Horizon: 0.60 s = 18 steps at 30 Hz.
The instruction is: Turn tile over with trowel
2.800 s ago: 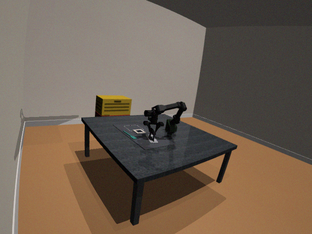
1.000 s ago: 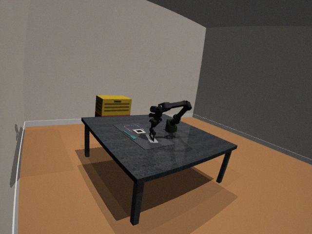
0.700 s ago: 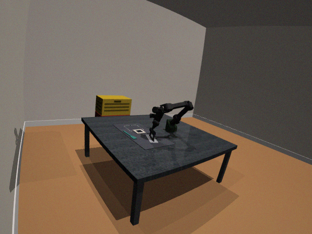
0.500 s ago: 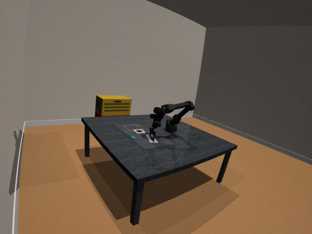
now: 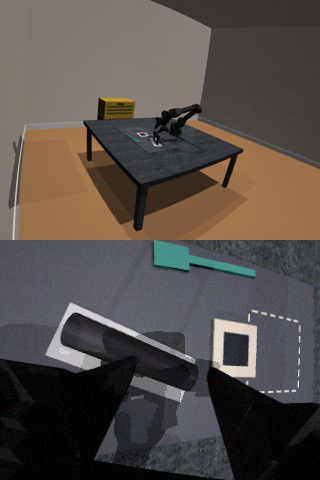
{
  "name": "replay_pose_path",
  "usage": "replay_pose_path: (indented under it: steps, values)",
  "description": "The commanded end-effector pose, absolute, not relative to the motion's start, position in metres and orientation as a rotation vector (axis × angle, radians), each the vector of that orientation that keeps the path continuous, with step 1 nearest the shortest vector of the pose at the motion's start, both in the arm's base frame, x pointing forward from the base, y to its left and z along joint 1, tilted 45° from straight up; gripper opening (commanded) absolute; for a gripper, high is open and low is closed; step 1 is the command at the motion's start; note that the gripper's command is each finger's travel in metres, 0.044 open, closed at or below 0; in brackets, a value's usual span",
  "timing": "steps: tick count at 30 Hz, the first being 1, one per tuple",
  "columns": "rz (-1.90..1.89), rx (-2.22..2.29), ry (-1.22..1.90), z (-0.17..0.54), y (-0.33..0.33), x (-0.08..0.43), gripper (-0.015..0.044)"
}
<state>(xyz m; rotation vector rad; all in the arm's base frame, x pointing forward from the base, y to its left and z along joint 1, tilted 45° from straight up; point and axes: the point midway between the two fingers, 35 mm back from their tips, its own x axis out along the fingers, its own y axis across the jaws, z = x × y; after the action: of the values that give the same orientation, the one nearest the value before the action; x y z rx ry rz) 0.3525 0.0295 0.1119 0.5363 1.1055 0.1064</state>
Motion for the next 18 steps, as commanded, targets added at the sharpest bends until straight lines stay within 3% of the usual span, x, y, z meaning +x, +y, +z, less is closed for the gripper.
replay_pose_path:
  steps: [1, 18]
  values:
    - [0.149, 0.409, 1.057, 0.110, 0.029, 0.349, 0.0300]
    - [0.342, -0.113, 0.835, 0.107, 0.043, 0.339, 0.0300]
